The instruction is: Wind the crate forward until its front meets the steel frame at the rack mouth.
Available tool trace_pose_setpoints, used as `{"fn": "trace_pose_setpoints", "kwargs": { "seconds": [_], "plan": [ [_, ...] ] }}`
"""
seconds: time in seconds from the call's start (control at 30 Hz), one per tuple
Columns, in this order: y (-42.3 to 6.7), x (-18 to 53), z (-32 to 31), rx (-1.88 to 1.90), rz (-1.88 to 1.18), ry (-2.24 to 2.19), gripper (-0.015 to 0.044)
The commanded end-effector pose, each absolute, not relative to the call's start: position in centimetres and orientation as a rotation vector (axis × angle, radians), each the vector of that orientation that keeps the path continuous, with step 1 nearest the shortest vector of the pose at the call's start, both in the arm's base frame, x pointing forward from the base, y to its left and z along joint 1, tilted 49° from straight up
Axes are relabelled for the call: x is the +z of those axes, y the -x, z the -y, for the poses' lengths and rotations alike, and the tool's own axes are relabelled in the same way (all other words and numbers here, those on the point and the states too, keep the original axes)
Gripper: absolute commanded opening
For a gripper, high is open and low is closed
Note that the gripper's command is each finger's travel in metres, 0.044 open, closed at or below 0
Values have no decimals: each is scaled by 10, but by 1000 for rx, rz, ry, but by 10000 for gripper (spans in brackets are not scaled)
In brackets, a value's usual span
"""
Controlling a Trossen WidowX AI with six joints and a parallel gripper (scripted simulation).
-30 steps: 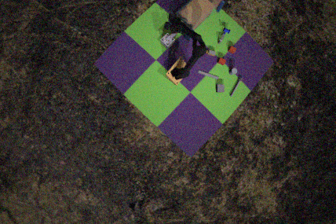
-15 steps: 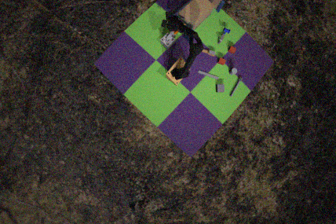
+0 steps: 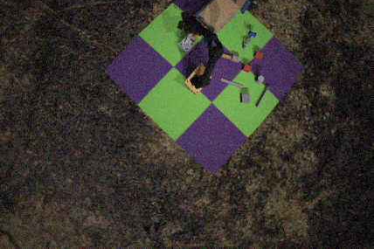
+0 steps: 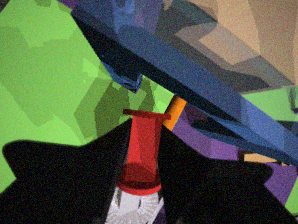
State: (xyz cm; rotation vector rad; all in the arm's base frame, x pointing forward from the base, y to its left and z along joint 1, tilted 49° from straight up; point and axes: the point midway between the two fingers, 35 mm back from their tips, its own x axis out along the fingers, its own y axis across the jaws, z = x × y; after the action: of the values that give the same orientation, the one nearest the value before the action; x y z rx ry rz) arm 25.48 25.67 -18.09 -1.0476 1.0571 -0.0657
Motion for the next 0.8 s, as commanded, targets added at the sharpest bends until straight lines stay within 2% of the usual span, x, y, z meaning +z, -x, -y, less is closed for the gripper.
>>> {"fn": "trace_pose_setpoints", "kwargs": {
  "seconds": [0.0, 0.77],
  "plan": [
    [-241, -196, -269, -24, -1081, 1025, 0],
    [-212, -216, -284, -21, -1083, 1022, 0]
  ]
}}
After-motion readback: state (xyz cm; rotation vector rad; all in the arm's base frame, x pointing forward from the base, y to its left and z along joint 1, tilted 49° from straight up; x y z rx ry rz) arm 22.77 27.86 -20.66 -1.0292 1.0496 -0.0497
